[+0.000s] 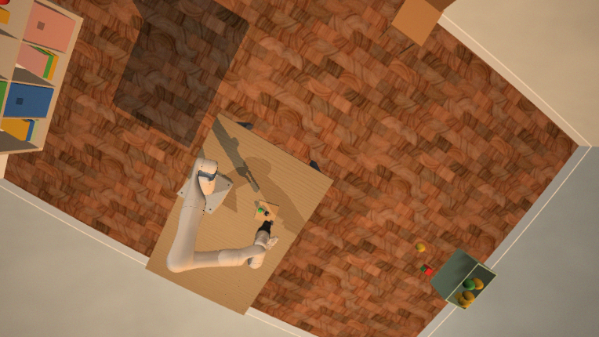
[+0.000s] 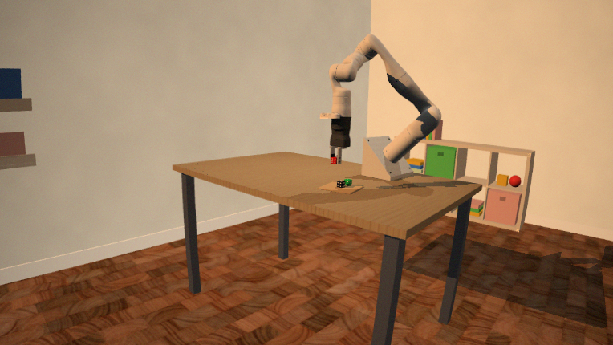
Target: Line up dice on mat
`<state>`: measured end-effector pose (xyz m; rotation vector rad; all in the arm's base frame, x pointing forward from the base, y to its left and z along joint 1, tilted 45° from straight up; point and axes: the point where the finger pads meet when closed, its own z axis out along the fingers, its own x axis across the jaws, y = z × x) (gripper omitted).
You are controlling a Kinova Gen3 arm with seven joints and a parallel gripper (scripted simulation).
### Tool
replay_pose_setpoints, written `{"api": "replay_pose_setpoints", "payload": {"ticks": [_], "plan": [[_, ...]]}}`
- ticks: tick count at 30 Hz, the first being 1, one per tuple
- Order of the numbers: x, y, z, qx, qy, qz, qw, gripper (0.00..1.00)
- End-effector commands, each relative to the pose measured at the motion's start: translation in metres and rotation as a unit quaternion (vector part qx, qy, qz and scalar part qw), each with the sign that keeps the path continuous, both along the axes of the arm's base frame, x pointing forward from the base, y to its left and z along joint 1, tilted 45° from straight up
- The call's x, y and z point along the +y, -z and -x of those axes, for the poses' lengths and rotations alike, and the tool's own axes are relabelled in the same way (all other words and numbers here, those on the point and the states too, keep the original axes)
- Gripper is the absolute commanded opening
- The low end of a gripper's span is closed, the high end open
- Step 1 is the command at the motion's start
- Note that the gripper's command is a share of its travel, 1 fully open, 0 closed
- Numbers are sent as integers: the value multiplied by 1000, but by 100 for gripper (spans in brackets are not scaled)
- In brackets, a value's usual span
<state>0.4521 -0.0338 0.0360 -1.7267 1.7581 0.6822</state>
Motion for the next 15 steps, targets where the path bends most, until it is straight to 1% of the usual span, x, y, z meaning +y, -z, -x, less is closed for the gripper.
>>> {"api": "replay_pose_setpoints", "payload": {"ticks": [1,7,15], "plan": [[-1,0,0,0,1,0,1000,49],[1,1,-1,0,1,0,1000,49],[11,11,-1,0,1,1,1000,49]]}}
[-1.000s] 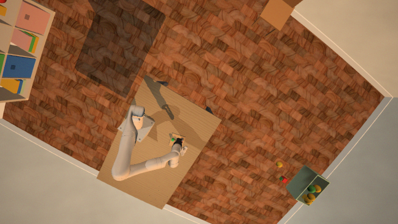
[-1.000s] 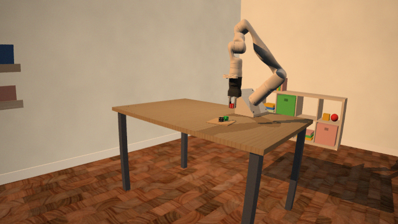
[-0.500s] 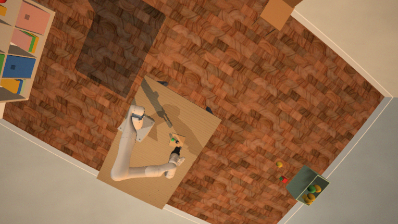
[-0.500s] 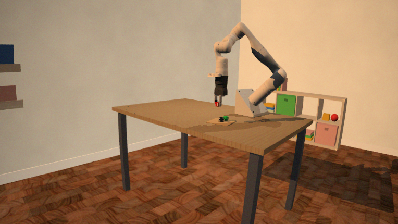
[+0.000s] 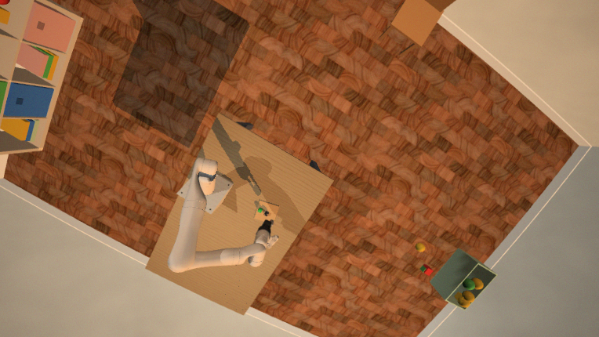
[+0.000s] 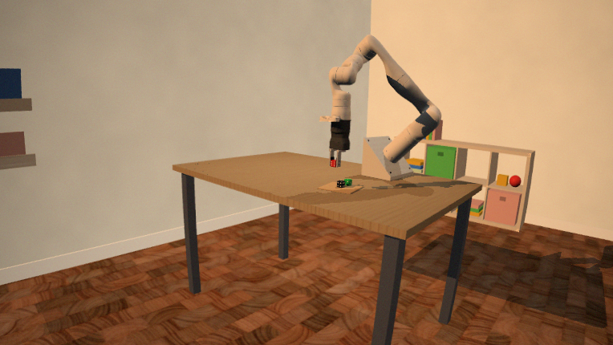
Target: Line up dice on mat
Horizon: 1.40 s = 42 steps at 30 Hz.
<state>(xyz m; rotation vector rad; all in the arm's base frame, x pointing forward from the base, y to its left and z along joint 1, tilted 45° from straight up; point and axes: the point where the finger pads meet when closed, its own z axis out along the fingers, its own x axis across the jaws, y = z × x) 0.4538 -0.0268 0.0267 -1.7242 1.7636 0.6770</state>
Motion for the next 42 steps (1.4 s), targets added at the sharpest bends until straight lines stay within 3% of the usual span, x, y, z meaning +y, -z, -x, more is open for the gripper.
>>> {"api": "replay_pose_setpoints", "payload": {"ticks": [1,14,20,42], "plan": [[6,4,0,0,-2,-1,1000,49],[48,47,-4,0,-2,-1,1000,49],[56,55,-5,0,-2,-1,1000,49],[59,59,-5,0,-2,-1,1000,49]]}}
